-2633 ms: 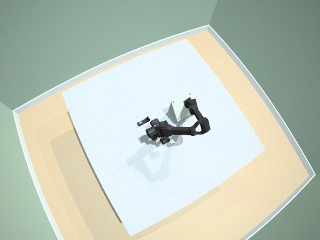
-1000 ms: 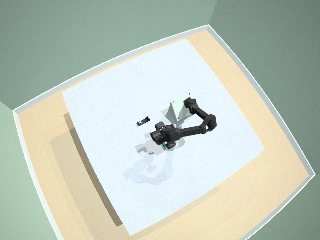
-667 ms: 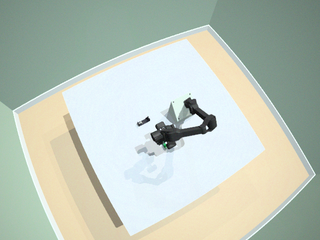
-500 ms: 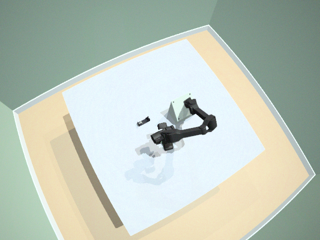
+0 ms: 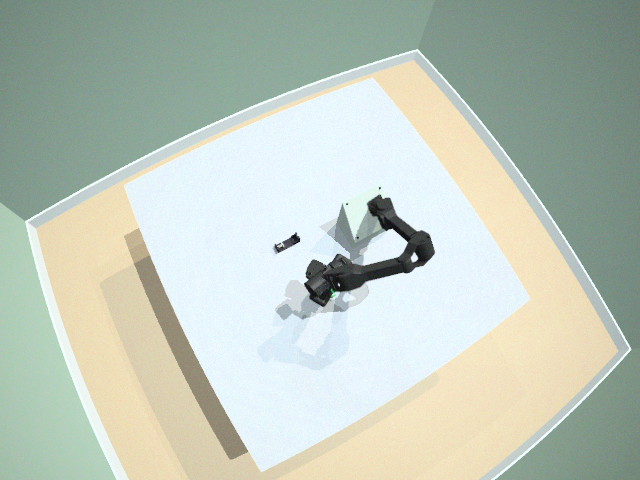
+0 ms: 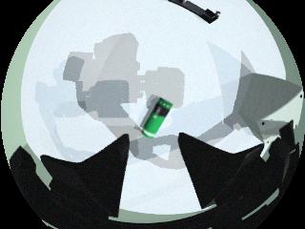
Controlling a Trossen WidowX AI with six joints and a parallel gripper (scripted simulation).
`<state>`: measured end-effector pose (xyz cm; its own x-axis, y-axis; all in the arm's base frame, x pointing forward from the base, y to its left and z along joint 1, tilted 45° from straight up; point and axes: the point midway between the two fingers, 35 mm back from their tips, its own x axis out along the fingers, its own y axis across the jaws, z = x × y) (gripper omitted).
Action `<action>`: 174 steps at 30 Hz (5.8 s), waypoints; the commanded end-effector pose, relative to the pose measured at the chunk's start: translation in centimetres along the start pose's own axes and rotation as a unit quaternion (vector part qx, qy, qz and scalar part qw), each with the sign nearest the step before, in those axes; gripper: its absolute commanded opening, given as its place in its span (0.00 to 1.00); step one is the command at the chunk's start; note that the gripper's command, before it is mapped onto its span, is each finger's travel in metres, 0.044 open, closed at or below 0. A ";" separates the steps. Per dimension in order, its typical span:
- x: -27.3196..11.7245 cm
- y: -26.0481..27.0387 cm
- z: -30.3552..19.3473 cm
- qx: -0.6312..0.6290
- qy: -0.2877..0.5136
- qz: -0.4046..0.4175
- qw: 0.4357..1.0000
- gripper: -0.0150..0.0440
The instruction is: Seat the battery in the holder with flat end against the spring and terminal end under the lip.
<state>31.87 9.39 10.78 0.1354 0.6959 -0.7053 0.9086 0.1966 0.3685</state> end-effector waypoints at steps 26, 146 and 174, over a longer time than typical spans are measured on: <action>4.7 -0.8 -0.6 0.236 0.001 -0.012 0.972 0.65; 3.5 -9.0 22.0 -0.514 0.107 -0.090 0.846 0.38; 4.5 -8.5 22.3 -0.508 0.163 -0.123 0.837 0.38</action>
<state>33.33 -4.56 -8.82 -0.2578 0.6722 -0.6940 0.0726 0.7297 0.6799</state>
